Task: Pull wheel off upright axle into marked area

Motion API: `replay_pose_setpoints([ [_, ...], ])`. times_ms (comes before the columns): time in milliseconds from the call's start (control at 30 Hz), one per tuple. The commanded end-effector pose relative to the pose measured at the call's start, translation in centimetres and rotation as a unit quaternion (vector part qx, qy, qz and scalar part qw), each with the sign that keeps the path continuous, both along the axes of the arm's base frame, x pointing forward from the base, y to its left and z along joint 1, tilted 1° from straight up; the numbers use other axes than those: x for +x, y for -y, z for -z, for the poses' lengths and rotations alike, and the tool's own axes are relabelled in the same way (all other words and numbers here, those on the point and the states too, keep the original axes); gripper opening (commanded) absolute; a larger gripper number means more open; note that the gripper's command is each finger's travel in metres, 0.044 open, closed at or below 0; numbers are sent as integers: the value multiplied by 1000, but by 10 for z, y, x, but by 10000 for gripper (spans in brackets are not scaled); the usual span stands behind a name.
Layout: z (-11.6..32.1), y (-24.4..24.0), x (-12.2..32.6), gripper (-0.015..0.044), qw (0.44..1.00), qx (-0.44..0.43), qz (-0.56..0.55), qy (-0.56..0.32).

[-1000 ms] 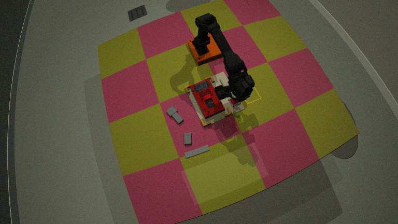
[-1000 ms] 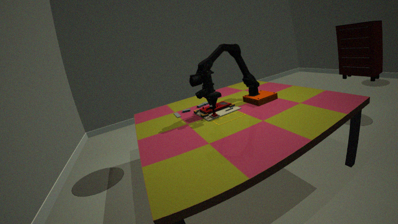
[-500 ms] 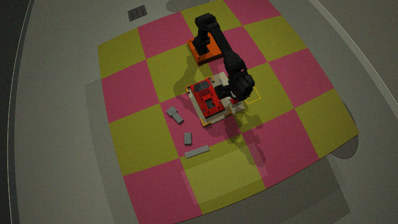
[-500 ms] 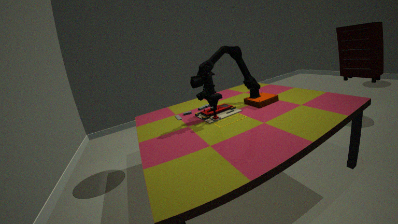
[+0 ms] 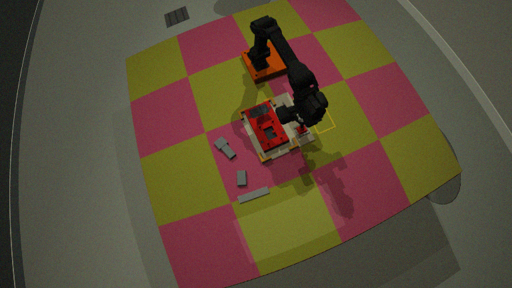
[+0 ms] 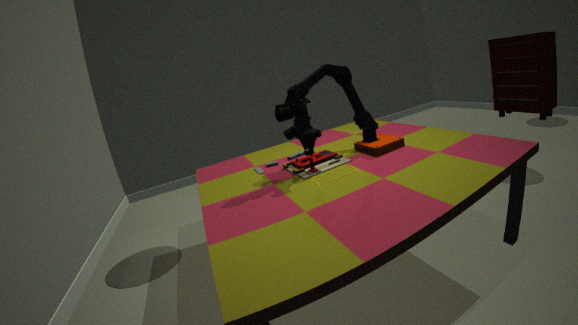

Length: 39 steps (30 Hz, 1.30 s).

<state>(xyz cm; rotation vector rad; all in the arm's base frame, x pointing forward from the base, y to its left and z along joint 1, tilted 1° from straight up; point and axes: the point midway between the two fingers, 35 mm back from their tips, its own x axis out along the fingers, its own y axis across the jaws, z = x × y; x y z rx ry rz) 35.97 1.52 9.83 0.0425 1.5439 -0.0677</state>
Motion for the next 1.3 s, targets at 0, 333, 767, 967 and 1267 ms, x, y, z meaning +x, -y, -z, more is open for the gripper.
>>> replay_pose_setpoints([
  [0, -11, 0, 0, 0, 1000, 0, -1, -1],
  [333, -5, -29, -10, 0, 1000, 1, 0, 0],
  [767, -8, -69, -29, 0, 1000, 3, -1, -2],
  [967, -9, -87, -40, 0, 1000, 4, -1, -2],
  [1267, -8, -99, -48, 0, 1000, 5, -1, -3],
])
